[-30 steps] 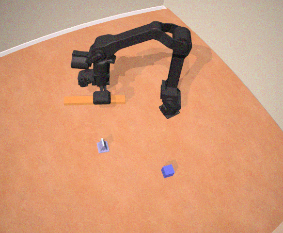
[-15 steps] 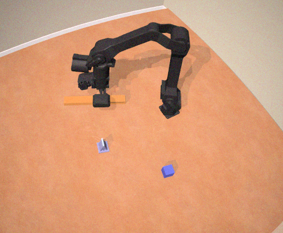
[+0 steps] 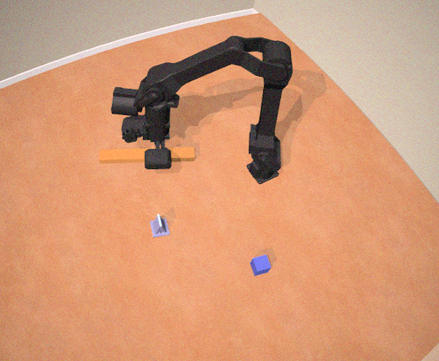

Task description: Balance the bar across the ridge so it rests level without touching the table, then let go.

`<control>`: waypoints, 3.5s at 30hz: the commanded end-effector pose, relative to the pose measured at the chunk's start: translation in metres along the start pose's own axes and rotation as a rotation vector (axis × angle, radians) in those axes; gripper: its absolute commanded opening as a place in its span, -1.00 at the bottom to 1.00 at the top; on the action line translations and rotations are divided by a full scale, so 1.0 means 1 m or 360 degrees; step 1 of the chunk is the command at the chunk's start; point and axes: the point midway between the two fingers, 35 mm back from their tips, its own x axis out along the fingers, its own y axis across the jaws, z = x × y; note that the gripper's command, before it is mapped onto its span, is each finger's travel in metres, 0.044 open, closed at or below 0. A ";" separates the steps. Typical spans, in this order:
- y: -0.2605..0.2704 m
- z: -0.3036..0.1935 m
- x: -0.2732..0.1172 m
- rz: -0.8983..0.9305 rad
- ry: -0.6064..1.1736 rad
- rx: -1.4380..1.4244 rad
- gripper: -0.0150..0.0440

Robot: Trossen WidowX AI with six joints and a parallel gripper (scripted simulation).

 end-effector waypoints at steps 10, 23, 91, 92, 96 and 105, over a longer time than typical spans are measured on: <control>0.000 0.000 0.000 0.0000 0.0000 0.0000 0.00; 0.000 0.002 -0.014 -0.0001 0.0000 0.0001 -0.49; 0.139 -0.002 -0.093 0.0011 0.0001 -0.0165 -0.49; 0.143 -0.003 -0.093 0.0012 0.0001 -0.0169 -0.49; 0.158 -0.008 -0.094 0.0014 0.0002 -0.0189 -0.49; 0.189 -0.021 -0.095 0.0019 0.0003 -0.0232 -0.49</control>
